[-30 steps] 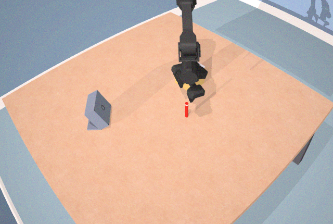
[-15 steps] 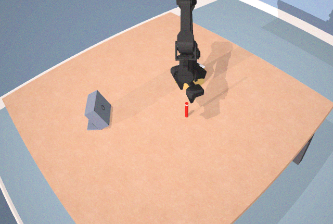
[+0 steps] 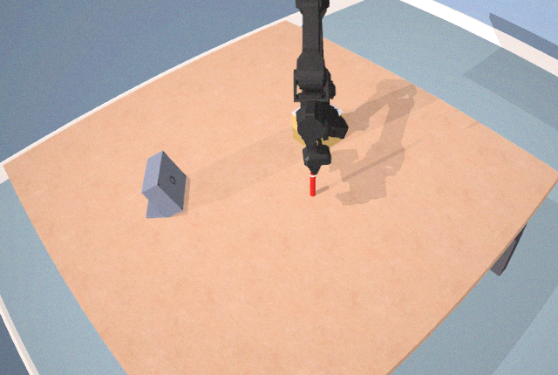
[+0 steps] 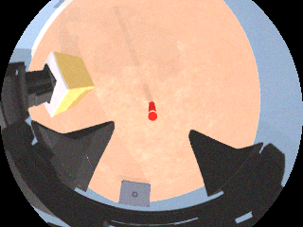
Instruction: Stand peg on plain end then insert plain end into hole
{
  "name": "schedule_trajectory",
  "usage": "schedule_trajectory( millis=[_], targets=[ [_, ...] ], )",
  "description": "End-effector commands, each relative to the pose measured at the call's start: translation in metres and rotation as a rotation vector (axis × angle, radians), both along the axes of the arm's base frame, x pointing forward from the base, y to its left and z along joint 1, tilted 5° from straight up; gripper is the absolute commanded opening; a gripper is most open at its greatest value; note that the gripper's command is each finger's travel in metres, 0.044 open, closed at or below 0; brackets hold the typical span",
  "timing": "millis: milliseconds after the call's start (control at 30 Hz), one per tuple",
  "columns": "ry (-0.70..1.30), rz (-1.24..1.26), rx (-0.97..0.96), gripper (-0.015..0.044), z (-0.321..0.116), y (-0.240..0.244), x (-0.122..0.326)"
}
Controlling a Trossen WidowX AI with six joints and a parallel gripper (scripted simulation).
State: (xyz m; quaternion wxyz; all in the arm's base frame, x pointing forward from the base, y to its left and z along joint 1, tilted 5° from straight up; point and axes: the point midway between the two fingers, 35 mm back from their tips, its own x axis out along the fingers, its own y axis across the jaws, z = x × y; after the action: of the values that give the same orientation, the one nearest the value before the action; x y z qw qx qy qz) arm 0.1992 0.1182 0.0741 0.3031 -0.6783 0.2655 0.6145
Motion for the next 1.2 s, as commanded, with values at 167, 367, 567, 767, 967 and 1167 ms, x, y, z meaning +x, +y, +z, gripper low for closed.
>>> schedule_trajectory(
  millis=[167,367,567,767,967,1167],
  targets=[
    [0.005,-0.242,0.028,0.044,-0.002,0.0004,0.0],
    [0.007,-0.391,0.044,0.044,-0.0029,0.0005,0.0001],
    [0.009,-0.54,0.059,0.044,-0.0039,0.0005,0.0002],
    [0.012,-0.689,0.075,0.044,-0.0048,0.0006,0.0003],
    [0.014,-0.838,0.09,0.044,-0.0057,0.0006,0.0004],
    [0.016,-0.987,0.105,0.044,-0.0066,0.0007,0.0005]
  ],
)
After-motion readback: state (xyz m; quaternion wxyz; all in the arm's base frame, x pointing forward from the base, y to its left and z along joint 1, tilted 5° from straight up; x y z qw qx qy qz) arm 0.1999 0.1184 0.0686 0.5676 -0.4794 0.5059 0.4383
